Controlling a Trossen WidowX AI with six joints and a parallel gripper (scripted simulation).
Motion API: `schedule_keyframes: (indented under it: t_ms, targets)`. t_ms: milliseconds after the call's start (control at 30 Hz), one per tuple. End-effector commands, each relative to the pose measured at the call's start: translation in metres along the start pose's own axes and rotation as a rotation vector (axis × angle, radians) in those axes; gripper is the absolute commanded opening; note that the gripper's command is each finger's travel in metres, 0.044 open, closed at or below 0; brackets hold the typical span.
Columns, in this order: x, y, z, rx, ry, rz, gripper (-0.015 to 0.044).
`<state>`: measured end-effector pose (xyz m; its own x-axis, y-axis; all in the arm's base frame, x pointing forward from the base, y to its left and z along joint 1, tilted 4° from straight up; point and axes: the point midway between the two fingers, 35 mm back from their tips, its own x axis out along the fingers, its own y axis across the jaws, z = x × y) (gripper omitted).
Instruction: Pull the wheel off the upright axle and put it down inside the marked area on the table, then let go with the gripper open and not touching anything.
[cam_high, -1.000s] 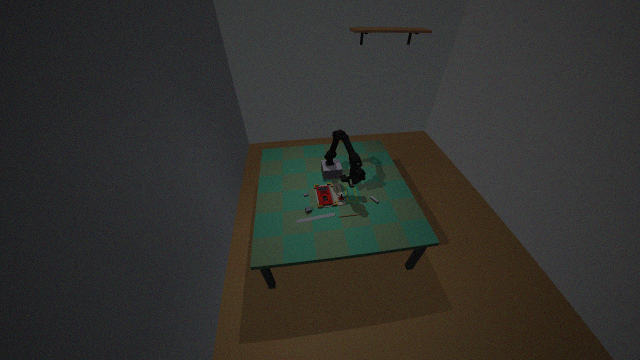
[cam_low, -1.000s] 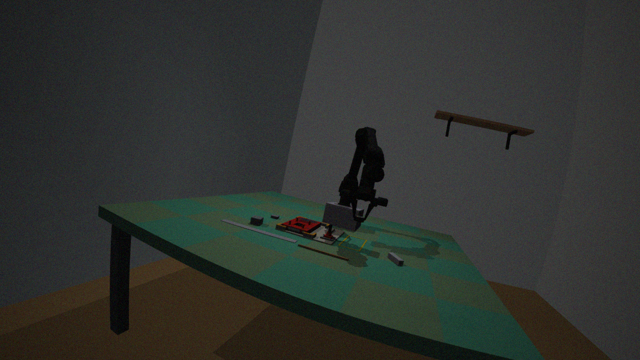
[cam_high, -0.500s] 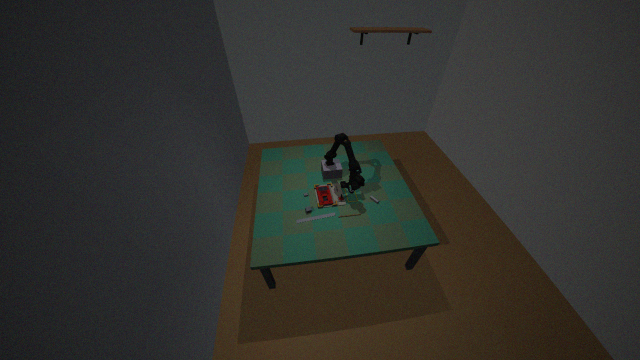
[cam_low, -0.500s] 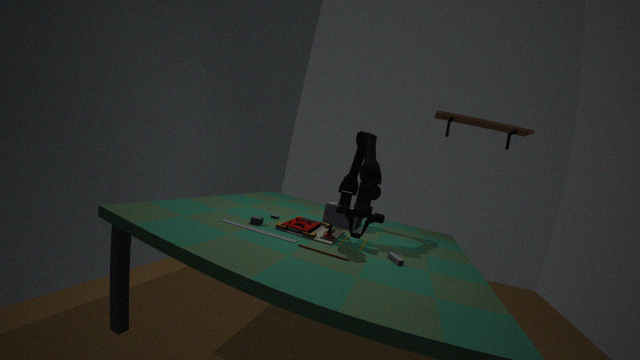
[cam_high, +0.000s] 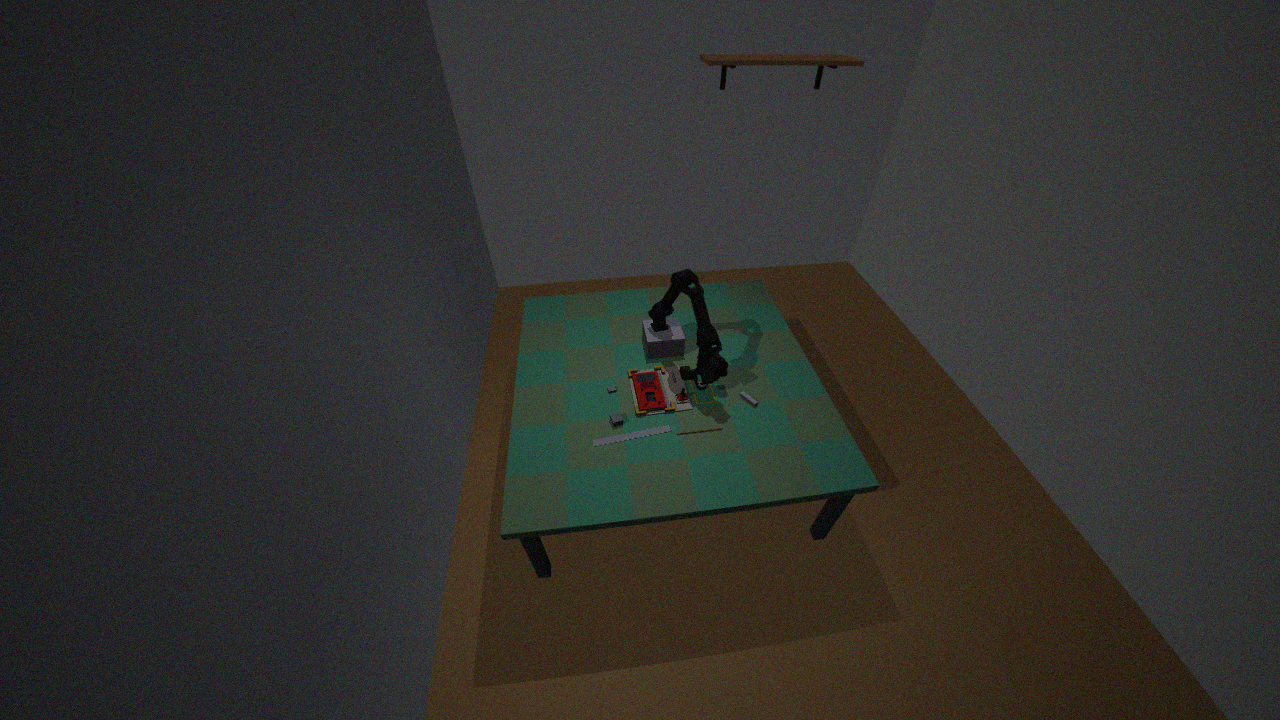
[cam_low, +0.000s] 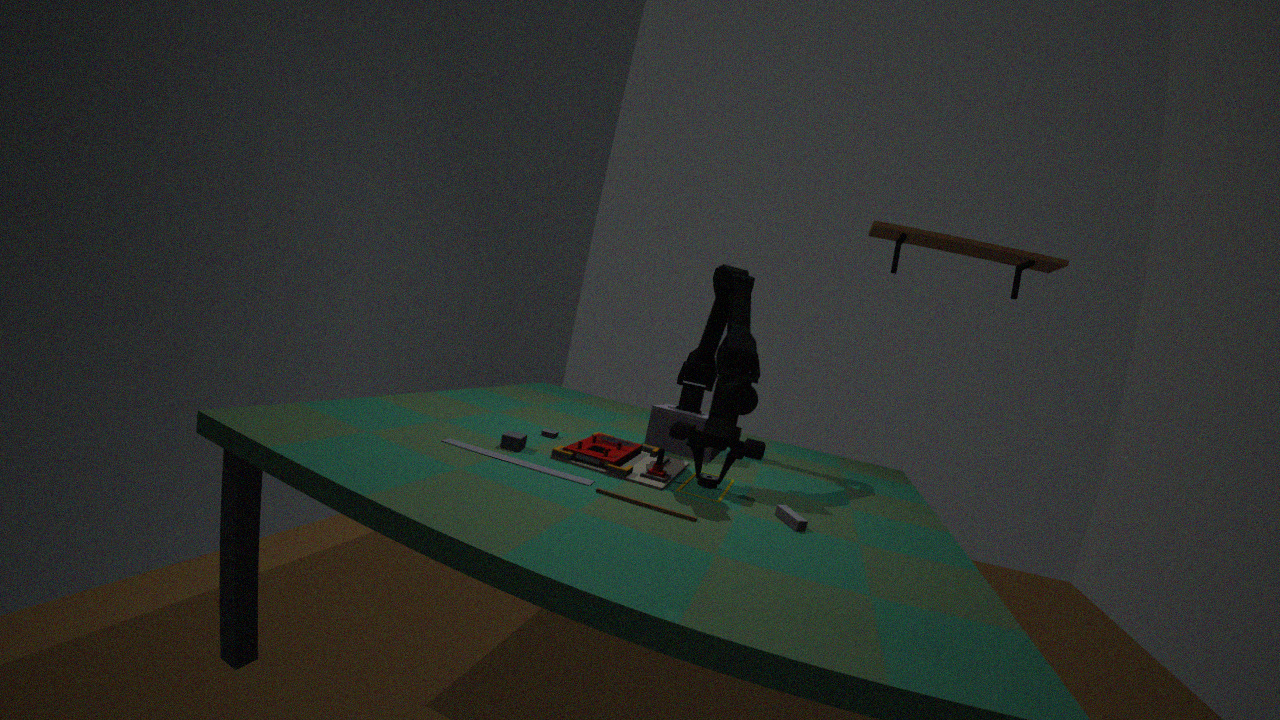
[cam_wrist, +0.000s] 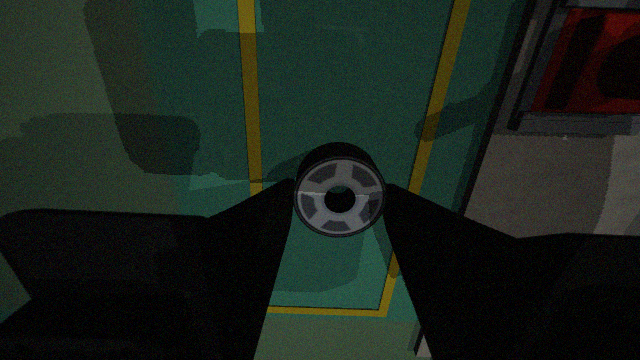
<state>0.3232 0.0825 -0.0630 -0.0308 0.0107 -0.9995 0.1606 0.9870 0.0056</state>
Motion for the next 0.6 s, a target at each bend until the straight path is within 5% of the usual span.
schedule_keyframes:
  t_ms: [0, 100, 400, 567]
  targets:
    - [0.0, 0.0, 0.0, 0.0, 0.001, 0.0, 0.0236]
    - [-0.007, 0.0, 0.001, 0.001, 0.001, 0.0, 0.03]
    - [-0.06, 0.0, 0.001, 0.005, 0.005, 0.003, 0.03]
    - [-0.067, -0.006, -0.013, 0.008, -0.001, 0.0, 0.0431]
